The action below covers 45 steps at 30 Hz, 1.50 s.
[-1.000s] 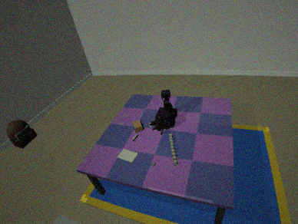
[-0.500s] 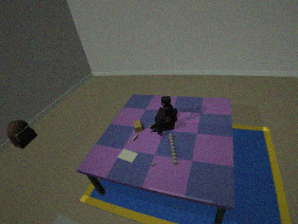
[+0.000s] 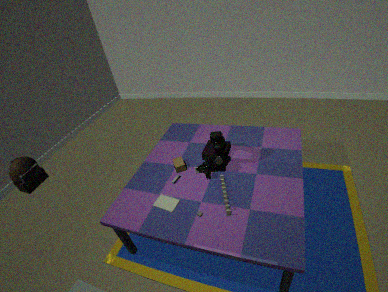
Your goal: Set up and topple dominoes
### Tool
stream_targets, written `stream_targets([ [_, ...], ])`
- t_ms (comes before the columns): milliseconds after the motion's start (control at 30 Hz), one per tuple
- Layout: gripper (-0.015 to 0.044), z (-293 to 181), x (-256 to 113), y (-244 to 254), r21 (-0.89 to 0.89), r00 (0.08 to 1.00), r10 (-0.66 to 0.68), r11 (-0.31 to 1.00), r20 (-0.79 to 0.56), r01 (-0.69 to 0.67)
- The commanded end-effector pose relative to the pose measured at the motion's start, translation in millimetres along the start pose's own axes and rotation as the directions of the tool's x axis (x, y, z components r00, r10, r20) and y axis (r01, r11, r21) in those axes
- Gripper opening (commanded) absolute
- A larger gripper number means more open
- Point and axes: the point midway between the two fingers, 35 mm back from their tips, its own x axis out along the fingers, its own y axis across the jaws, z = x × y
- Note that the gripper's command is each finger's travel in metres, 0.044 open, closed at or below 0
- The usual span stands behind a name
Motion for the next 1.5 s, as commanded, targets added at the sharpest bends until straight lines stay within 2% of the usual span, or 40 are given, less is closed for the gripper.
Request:
stream_targets([
  [0,0.0026,-1.1,0.2,1.3,0.014,1.0,0.003,1.0,-0.001,-0.003],
  [133,0.0026,-1.1,0.2,1.3,0.014,1.0,0.003,1.0,-0.001,-0.003],
  [667,0.044,0.1,0.1,1.6,0.013,1.0,0.003,1.0,-0.001,-0.003],
  [900,0.044,44.3,-1.5,3.1,0.006,1.0,0.001,1.0,0.0,-0.001],
  [1000,0.044,48.8,-1.7,2.4,0.005,1.0,0.0,1.0,0.0,0.0],
  [1067,0.044,45.6,2.7,9.8,-0.056,1.0,0.015,0.998,-0.024,-0.017],
  [1167,0.044,32.9,22.0,37.2,-0.298,0.988,0.064,0.949,-0.143,-0.105],
  [1300,0.044,20.2,47.4,62.2,-0.551,0.933,0.092,0.785,-0.349,-0.284],
  [1467,0.044,13.0,64.8,68.5,-0.657,0.788,0.073,0.508,-0.612,-0.557],
])
